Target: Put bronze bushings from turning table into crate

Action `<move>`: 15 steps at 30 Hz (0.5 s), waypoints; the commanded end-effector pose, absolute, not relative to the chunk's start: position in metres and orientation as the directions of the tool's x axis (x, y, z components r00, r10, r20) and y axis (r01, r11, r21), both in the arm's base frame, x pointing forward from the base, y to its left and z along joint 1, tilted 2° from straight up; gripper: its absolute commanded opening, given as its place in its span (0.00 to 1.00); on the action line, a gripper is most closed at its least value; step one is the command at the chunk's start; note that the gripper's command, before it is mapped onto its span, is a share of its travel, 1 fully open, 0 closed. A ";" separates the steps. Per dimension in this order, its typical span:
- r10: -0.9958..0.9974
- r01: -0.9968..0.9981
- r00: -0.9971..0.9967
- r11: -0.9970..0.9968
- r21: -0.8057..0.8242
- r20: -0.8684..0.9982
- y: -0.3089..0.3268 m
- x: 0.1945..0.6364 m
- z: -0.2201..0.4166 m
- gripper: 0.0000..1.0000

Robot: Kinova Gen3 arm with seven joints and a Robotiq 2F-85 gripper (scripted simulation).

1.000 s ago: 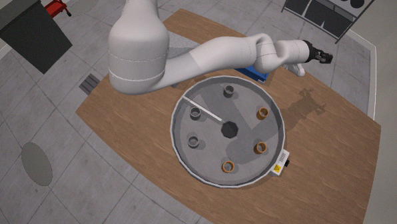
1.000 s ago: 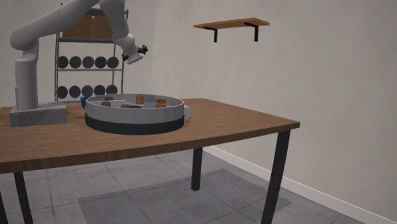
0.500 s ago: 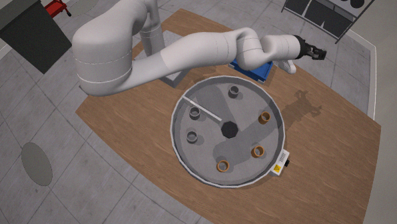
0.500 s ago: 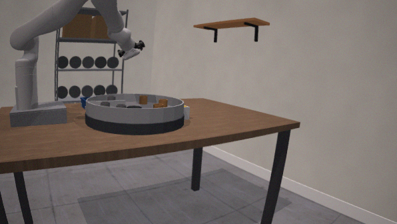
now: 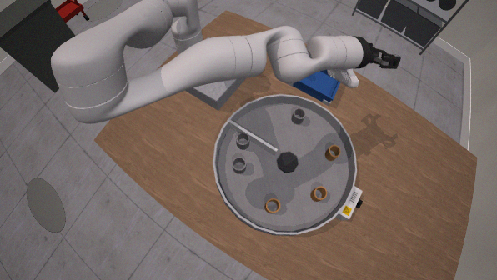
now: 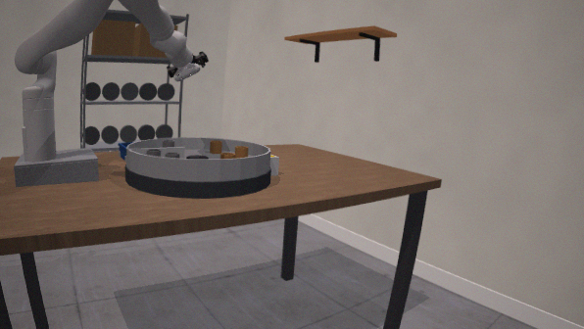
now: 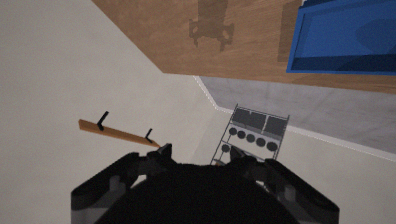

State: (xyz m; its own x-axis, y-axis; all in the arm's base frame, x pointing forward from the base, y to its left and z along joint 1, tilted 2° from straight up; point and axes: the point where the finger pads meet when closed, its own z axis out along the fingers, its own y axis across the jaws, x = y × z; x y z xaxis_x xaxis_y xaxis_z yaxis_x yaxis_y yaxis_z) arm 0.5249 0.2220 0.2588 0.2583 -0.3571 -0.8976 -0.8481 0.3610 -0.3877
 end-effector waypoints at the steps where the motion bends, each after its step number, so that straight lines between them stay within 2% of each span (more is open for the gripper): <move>1: -0.358 -0.847 0.250 0.369 -0.382 -0.899 0.215 0.525 0.259 1.00; 6: -0.358 -0.847 0.250 0.369 -0.382 -0.899 0.215 0.525 0.259 1.00; 11: -0.360 -0.844 0.255 0.369 -0.388 -0.897 0.176 0.494 0.281 1.00; 15: -0.360 -0.844 0.255 0.369 -0.388 -0.897 0.176 0.494 0.281 1.00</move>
